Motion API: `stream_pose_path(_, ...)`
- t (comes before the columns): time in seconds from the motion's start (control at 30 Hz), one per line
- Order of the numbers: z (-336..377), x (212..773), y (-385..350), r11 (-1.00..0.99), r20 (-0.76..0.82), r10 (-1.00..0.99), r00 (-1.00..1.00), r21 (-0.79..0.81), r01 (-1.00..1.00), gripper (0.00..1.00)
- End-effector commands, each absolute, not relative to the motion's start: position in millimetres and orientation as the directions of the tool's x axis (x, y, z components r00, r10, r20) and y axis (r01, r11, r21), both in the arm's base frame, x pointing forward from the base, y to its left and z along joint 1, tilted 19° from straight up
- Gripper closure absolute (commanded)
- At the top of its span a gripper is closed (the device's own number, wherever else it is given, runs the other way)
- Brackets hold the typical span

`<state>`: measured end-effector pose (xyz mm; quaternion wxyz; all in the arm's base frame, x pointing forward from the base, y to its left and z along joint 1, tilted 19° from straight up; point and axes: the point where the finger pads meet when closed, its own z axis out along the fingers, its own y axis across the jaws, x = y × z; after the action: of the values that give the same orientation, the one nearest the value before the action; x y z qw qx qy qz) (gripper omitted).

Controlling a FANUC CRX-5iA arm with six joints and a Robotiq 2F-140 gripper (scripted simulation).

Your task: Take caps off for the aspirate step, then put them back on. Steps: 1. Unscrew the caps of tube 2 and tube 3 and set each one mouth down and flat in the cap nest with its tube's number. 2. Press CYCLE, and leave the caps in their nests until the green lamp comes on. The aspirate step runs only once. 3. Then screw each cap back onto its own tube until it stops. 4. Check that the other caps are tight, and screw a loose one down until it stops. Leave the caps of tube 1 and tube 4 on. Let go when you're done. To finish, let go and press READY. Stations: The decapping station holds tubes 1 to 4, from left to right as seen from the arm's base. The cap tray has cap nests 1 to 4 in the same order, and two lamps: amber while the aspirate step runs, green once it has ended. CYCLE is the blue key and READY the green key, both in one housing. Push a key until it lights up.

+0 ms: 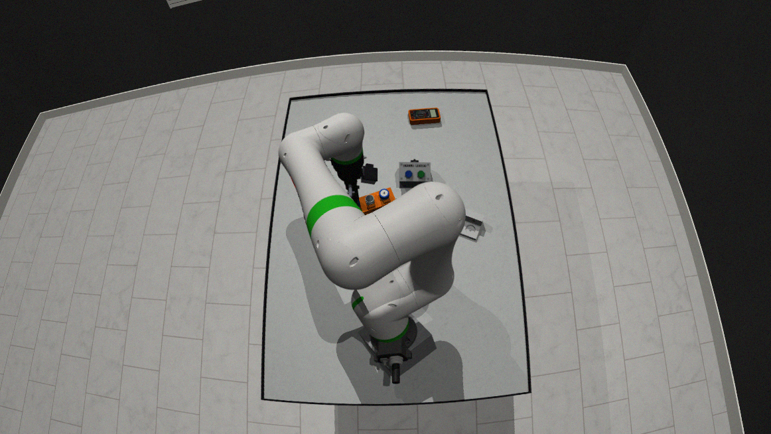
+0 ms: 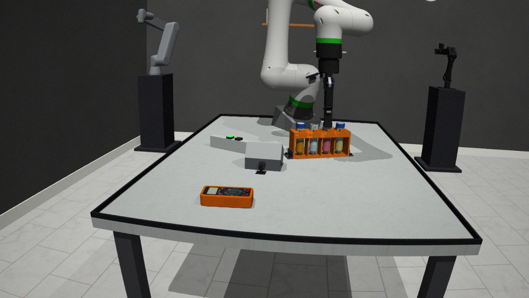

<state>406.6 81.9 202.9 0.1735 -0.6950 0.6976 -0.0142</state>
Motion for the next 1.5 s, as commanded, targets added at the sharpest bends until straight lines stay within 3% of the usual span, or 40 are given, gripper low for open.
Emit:
stream_pose_path(0.0, 203.8, 406.8, 82.0, 0.244, -0.249, -0.950, -0.186, -0.224, -0.944, 0.70)
stream_pose_path(0.23, 203.7, 406.9, 82.0, 0.244, -0.249, -0.950, -0.186, -0.224, -0.944, 0.70)
stream_pose_path(0.27, 203.4, 406.9, 82.1, 0.244, -0.249, -0.950, -0.186, -0.224, -0.944, 0.59)
stream_pose_path(0.7, 203.7, 406.8, 82.1, 0.206, -0.240, -0.959, -0.149, -0.234, -0.950, 0.59)
stream_pose_path(1.03, 203.7, 406.8, 82.0, -0.184, -0.130, -0.964, 0.233, -0.309, -0.933, 0.59)
stream_pose_path(1.47, 203.7, 406.8, 82.1, -0.577, 0.014, -0.793, 0.608, -0.335, -0.745, 0.59)
